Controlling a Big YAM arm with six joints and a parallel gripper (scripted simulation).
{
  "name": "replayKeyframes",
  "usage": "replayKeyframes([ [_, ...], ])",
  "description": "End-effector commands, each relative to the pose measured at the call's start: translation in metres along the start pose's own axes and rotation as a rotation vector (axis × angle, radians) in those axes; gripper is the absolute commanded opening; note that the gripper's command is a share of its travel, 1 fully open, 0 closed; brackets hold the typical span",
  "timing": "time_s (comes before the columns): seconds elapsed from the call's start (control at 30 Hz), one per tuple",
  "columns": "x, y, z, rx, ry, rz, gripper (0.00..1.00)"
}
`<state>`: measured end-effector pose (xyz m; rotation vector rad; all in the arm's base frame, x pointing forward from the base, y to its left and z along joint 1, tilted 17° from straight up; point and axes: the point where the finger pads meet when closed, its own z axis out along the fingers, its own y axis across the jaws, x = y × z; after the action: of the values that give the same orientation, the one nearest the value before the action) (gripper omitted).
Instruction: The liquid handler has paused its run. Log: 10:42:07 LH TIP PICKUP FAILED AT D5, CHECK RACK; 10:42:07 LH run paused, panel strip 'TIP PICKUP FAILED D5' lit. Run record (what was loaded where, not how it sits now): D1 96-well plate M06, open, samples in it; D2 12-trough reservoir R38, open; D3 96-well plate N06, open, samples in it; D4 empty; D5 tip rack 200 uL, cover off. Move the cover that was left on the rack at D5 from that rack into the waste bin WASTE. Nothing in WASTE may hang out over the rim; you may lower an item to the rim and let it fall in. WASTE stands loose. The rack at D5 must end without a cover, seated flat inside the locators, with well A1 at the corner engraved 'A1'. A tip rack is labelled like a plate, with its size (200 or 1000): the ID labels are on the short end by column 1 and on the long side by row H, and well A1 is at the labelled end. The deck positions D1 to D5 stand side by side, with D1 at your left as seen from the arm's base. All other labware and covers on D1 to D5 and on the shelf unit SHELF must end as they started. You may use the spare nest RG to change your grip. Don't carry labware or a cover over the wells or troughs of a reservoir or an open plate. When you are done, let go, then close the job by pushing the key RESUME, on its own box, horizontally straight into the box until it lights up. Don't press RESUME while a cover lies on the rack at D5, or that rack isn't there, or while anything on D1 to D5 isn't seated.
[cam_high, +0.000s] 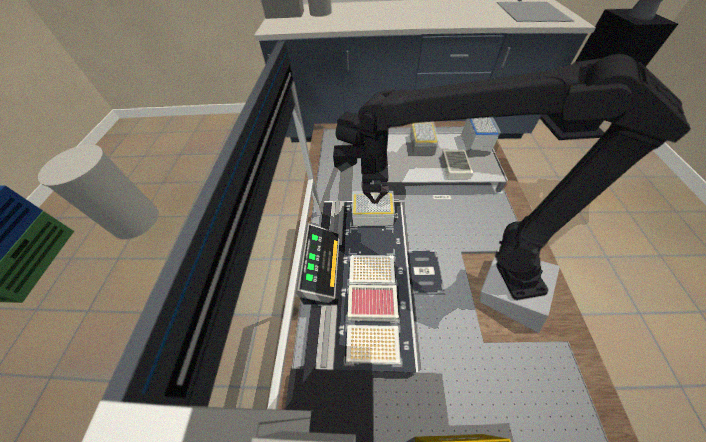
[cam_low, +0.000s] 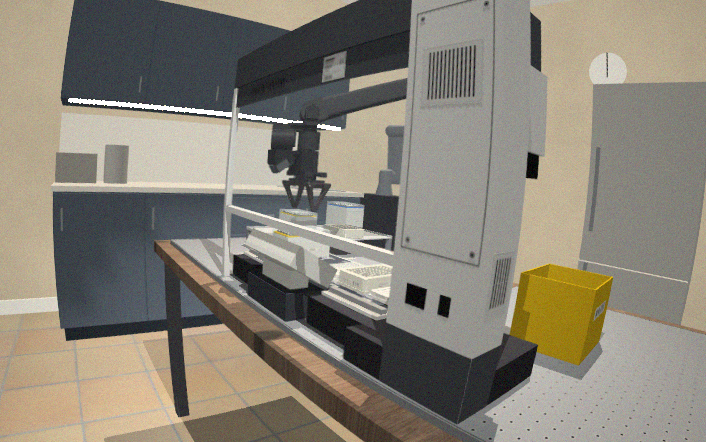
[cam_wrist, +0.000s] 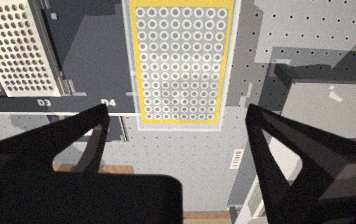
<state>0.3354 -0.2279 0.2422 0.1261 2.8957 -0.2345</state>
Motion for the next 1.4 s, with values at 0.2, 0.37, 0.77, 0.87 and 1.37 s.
replayKeyframes([
  [0.2, -0.011, -0.010, 0.008, 0.017, -0.026, 0.004, 1.00],
  [0.37, -0.015, -0.012, 0.003, 0.031, -0.050, 0.003, 1.00],
  [0.77, -0.011, -0.010, 0.032, 0.019, -0.030, 0.003, 1.00],
  [0.87, -0.004, -0.007, 0.045, 0.007, -0.007, 0.003, 1.00],
  [1.37, -0.011, -0.010, 0.062, 0.016, -0.024, 0.003, 1.00],
])
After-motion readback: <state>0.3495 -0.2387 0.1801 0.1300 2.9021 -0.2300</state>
